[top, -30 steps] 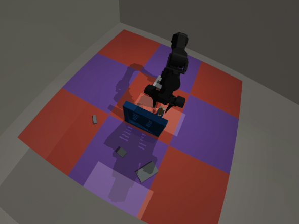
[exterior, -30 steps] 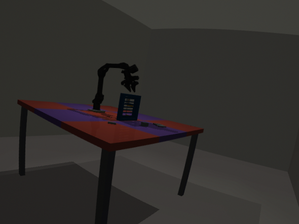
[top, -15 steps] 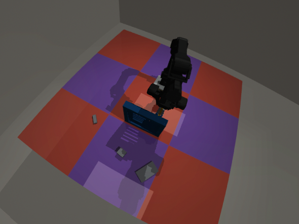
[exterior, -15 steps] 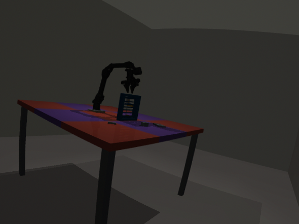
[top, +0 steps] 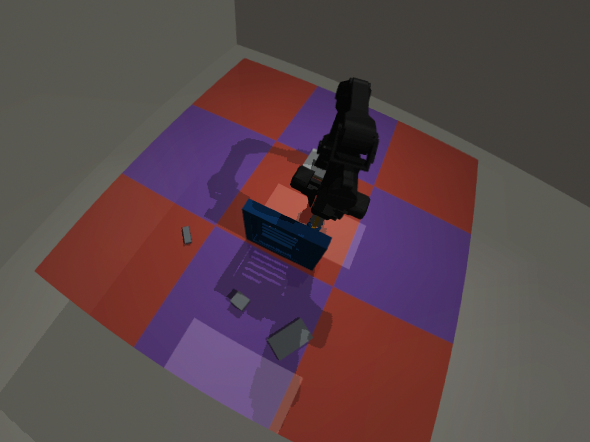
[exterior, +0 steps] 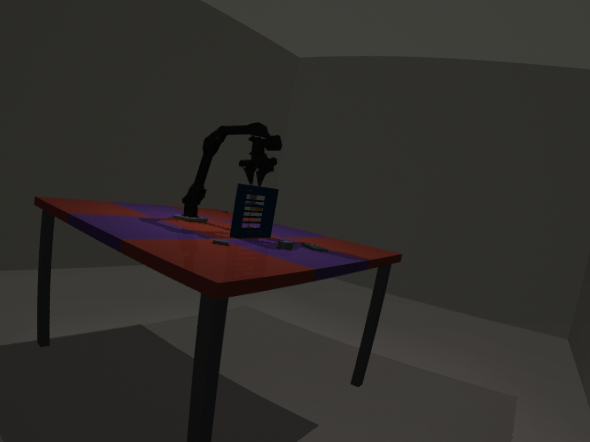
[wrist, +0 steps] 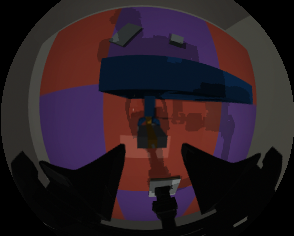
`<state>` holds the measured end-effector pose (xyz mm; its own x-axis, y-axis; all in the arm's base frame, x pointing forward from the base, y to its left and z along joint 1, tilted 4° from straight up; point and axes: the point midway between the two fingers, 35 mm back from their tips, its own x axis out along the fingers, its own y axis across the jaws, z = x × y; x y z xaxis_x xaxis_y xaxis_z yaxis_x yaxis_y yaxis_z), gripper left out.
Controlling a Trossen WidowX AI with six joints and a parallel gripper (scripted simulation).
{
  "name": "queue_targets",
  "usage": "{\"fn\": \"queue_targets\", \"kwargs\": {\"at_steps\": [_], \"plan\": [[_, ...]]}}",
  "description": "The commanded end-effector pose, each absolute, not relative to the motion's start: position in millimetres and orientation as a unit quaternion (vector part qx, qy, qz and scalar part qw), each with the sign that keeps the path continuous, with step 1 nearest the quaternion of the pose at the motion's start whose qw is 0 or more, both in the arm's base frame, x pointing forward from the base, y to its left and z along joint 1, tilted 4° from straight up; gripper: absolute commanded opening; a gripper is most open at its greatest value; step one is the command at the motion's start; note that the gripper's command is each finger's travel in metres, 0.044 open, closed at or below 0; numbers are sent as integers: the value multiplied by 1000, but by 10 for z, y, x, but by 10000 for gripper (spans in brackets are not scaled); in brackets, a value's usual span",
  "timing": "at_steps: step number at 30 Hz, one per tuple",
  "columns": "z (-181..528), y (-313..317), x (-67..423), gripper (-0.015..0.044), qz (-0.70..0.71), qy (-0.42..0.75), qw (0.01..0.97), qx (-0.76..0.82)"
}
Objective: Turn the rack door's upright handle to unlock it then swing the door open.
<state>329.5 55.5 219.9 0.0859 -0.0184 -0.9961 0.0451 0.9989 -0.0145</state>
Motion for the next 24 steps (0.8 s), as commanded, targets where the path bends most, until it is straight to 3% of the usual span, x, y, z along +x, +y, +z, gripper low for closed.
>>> {"fn": "queue_targets", "kwargs": {"at_steps": [1,24], "plan": [[2102,559,3300,282,-21,684,729,12],[1730,556,3307,282,-16,712,702,16]]}}
